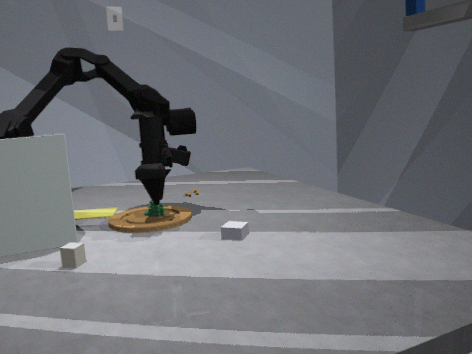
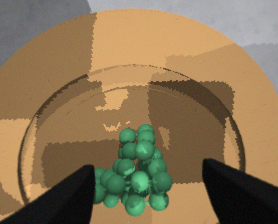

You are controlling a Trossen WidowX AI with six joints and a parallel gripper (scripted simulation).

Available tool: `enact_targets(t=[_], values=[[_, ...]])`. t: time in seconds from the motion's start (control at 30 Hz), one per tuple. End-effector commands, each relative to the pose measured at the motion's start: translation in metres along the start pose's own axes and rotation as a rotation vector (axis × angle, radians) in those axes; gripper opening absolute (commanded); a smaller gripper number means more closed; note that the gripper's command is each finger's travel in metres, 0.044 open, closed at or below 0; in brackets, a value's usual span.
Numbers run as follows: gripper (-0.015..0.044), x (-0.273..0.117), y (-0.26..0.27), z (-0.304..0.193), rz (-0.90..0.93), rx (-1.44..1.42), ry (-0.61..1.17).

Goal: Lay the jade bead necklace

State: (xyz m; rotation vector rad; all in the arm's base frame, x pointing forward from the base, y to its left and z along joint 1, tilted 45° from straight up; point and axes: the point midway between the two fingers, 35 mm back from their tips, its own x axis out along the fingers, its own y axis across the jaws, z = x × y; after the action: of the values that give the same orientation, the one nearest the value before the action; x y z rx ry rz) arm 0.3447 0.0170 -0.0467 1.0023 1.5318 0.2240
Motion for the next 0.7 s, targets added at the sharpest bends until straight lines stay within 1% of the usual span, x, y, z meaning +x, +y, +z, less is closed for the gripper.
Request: enact_targets(t=[0.0,0.67], values=[[0.025,0.0,0.0,0.0,0.0,0.0,0.0],[0.025,0.028,-0.001,-0.002,0.007,0.012,0.009]])
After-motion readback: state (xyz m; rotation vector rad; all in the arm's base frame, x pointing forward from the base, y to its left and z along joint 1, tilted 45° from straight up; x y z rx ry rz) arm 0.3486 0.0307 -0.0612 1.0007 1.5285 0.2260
